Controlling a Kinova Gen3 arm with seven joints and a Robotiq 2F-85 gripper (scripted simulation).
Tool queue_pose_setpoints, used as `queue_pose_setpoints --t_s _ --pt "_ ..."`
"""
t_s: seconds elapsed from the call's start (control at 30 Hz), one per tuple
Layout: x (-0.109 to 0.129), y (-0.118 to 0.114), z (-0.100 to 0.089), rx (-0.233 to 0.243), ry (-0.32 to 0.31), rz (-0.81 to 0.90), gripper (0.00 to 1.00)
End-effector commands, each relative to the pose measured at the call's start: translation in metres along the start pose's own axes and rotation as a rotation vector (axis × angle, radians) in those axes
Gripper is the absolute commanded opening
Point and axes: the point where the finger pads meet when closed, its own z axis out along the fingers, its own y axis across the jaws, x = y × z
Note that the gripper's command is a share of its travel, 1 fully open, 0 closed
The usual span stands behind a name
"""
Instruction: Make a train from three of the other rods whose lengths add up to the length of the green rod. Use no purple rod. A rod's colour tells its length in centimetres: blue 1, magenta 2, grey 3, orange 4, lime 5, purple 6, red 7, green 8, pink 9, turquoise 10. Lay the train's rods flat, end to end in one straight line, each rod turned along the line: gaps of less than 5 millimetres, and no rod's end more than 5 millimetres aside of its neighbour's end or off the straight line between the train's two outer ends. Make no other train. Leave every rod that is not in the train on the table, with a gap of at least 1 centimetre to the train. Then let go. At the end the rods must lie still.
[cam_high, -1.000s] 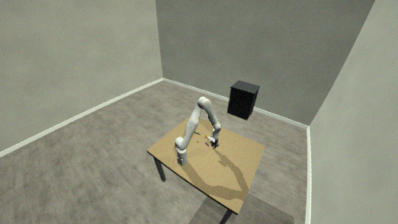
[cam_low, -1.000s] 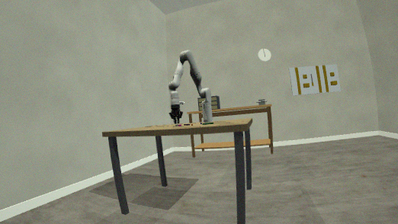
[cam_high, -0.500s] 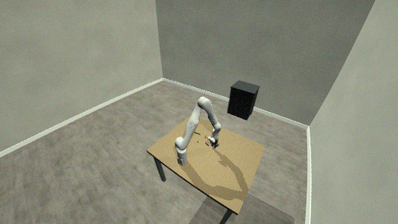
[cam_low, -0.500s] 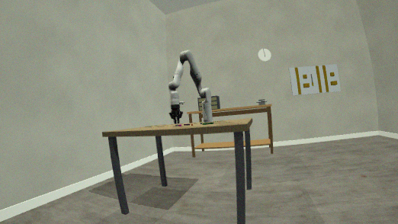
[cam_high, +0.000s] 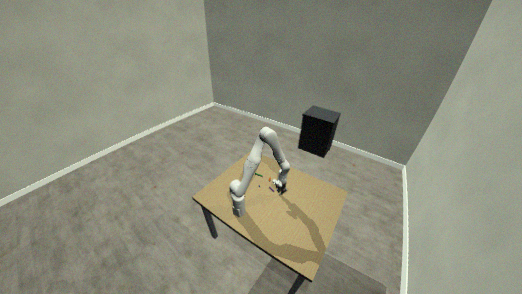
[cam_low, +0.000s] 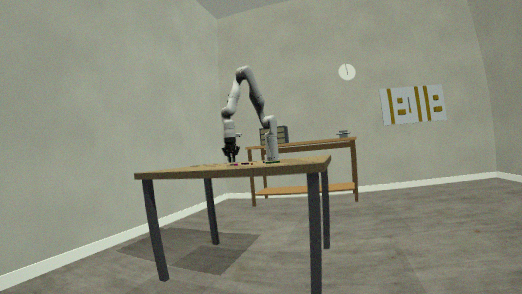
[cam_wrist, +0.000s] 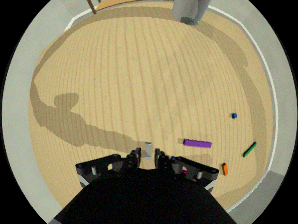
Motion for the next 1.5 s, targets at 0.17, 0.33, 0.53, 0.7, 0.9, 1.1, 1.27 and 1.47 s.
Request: queue_pose_setpoints --t_s 0.17,0.33,0.53,0.7,0.9,1.1,1.27,1.47 --pt "-0.0005 -0.0001 -0.0005 0.0 -0.002 0.0 0.24" --pt "-0.0005 -0.0001 -0.0005 0.0 -0.002 0.0 0.24" --pt "-0.0005 -0.0001 -0.0005 0.0 -0.002 0.0 0.24" --pt "-0.0005 -0.0001 -0.0005 0.0 -0.002 0.0 0.24" --pt "-0.0005 -0.0001 -0.0005 0.0 -0.002 0.0 0.24" --pt "-0.0005 -0.0001 0.0009 0.0 -0.002 0.0 0.24" --pt "-0.0005 -0.0001 0.0048 0.0 -0.002 0.0 0.24" --pt "-0.0005 -0.0001 0.0088 0.0 -0.002 0.0 0.24"
